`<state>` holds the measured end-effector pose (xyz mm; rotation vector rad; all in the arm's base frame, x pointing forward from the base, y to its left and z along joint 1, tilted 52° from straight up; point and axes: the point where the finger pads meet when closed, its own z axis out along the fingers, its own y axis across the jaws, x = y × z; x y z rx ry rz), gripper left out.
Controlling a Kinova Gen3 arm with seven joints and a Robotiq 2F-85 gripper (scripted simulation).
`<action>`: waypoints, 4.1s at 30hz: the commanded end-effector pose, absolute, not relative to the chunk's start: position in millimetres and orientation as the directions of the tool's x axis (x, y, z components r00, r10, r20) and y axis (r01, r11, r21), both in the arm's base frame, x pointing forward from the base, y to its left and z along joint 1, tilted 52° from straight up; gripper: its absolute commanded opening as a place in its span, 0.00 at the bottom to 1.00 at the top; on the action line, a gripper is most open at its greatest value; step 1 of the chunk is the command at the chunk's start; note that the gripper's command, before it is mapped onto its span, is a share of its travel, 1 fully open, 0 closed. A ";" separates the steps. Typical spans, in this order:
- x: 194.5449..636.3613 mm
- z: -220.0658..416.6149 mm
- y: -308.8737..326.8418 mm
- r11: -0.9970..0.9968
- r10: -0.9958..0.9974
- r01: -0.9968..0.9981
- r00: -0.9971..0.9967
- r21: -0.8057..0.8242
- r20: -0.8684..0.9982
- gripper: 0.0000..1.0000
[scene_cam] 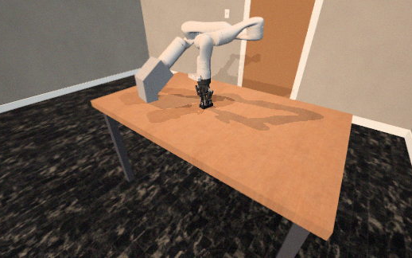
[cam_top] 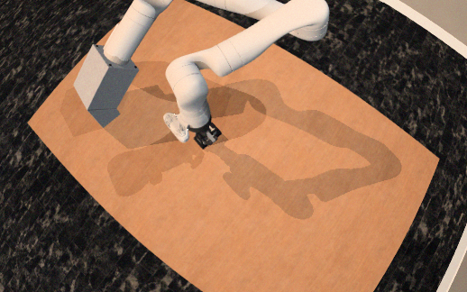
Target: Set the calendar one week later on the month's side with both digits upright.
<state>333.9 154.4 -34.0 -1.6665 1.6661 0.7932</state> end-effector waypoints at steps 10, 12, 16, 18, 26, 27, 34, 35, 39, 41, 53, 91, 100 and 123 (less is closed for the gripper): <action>334.3 -33.8 153.8 0.013 -0.611 -1.000 0.012 -0.026 -0.791 0.26; 334.3 -33.8 153.8 0.013 -0.611 -1.000 0.012 -0.026 -0.791 0.26; 334.3 -33.8 153.8 0.013 -0.611 -1.000 0.012 -0.026 -0.791 0.26; 334.3 -33.8 153.8 0.013 -0.611 -1.000 0.012 -0.026 -0.791 0.26; 334.3 -33.8 153.8 0.013 -0.611 -1.000 0.012 -0.026 -0.791 0.26; 334.3 -33.8 153.8 0.013 -0.611 -1.000 0.012 -0.026 -0.791 0.26; 334.3 -33.8 153.8 0.013 -0.611 -1.000 0.012 -0.026 -0.791 0.26; 334.3 -33.8 153.8 0.013 -0.611 -1.000 0.012 -0.026 -0.791 0.26; 334.3 -33.8 153.8 0.013 -0.611 -1.000 0.012 -0.026 -0.791 0.26; 334.3 -33.8 153.8 0.013 -0.611 -1.000 0.012 -0.026 -0.791 0.26; 334.3 -33.8 153.8 0.013 -0.611 -1.000 0.012 -0.026 -0.791 0.26; 334.0 -27.1 145.2 0.013 -0.611 -1.000 0.012 -0.026 -0.791 0.46; 333.2 -6.5 118.5 0.013 -0.611 -1.000 0.012 -0.026 -0.791 0.46; 331.9 21.2 82.6 0.013 -0.611 -1.000 0.012 -0.026 -0.791 1.00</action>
